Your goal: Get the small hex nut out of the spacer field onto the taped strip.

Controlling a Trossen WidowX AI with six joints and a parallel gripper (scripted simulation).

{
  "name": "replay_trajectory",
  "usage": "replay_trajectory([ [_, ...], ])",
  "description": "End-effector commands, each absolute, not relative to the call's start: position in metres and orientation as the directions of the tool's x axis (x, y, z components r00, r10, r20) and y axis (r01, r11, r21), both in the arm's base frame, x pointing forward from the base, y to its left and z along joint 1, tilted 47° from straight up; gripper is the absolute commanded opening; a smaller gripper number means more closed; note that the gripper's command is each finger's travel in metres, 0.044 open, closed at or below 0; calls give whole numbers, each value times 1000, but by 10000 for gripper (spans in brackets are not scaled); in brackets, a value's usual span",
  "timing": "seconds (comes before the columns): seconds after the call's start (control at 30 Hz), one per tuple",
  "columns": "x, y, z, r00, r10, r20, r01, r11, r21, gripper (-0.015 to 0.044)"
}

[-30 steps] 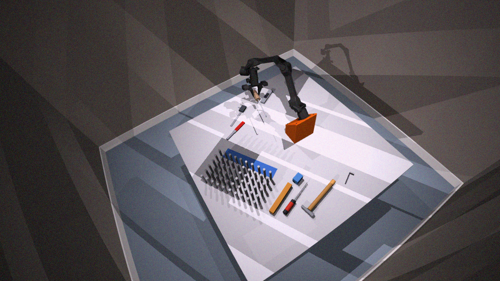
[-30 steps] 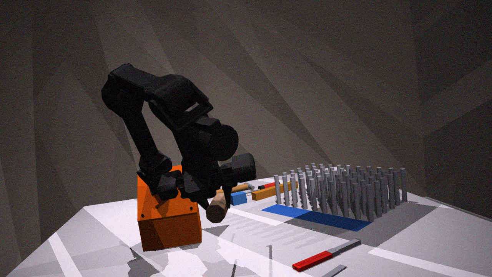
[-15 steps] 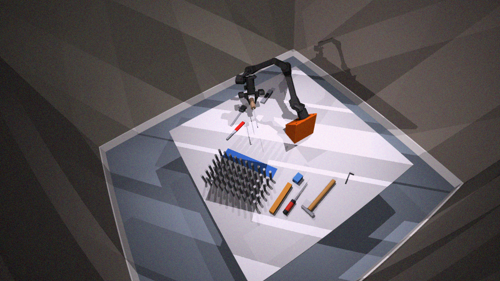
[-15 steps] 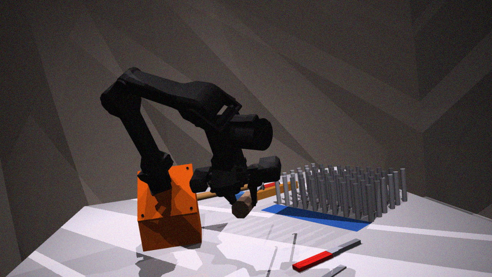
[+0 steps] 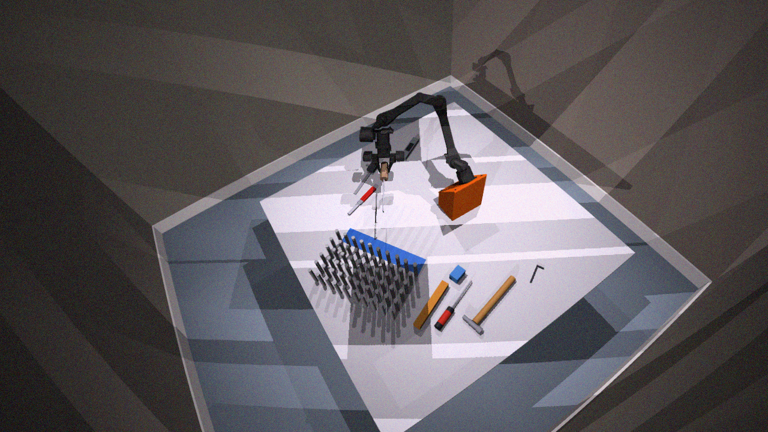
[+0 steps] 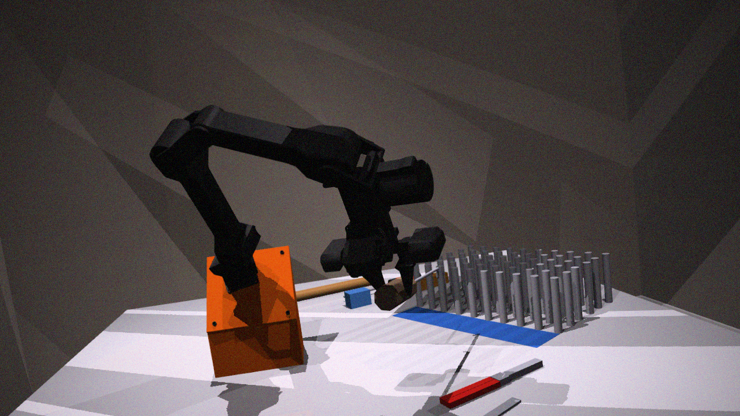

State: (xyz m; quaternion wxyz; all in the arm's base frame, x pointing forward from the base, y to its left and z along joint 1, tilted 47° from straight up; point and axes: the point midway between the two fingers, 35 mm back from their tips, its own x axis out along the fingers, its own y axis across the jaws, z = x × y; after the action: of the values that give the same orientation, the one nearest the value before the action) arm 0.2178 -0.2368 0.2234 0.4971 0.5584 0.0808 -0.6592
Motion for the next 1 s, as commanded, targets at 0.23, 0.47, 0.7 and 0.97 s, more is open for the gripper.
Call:
replay_trajectory([
  [0.23, 252, -205, 191, 157, -606, -780, 639, -540, 548, 0],
  [0.47, 269, -181, 171, 193, -633, -750, 554, -560, 616, 0],
  [0.7, 282, -154, 151, 239, -657, -715, 458, -573, 679, 0],
  [0.97, 288, -137, 139, 271, -669, -692, 390, -581, 715, 0],
])
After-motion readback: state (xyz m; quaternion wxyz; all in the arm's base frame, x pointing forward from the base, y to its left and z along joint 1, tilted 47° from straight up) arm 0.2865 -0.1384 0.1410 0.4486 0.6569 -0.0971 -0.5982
